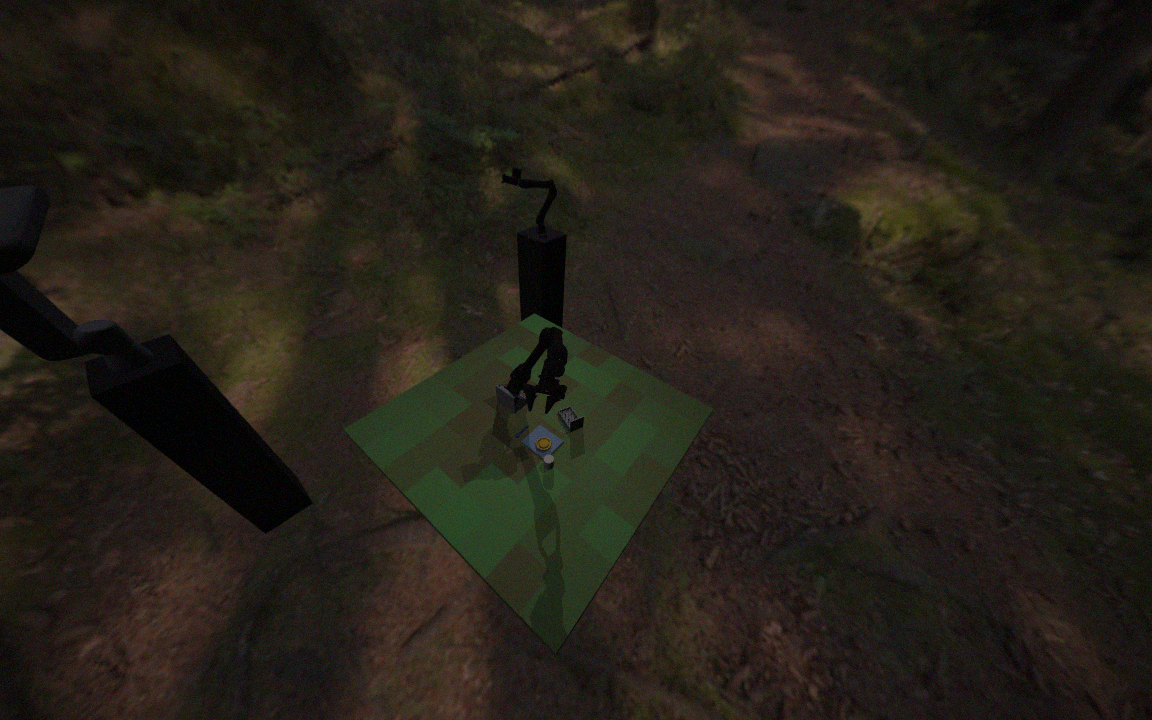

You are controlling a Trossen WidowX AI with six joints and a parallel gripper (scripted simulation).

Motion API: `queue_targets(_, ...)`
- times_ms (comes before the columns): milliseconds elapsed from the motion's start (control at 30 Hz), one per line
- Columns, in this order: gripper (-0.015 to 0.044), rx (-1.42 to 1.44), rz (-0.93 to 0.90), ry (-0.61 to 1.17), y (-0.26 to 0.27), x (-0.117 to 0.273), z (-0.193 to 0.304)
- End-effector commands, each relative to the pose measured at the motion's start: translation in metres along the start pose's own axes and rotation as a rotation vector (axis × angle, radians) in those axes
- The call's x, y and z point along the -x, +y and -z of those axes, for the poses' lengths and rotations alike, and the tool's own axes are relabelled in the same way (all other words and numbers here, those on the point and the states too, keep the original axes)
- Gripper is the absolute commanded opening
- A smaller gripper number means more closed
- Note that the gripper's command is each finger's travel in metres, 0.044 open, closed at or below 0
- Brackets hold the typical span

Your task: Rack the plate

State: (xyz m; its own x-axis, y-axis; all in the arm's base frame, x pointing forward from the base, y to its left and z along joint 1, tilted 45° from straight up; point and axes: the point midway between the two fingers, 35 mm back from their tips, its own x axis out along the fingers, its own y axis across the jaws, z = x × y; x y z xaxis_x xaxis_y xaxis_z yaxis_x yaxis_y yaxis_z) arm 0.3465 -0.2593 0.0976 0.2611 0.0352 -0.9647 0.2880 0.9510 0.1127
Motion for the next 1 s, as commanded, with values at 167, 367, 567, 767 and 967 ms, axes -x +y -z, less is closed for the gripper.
queue_targets(167,0.04,0.122,-0.207,0.133,0.027,-0.026,0.02)
queue_targets(367,0.04,0.191,-0.37,0.206,0.046,-0.038,0.035)
queue_targets(567,0.04,0.245,-0.551,0.261,0.067,-0.046,0.047)
queue_targets(767,0.04,0.273,-0.711,0.288,0.084,-0.05,0.056)
queue_targets(967,0.04,0.273,-0.712,0.304,0.094,-0.067,0.062)
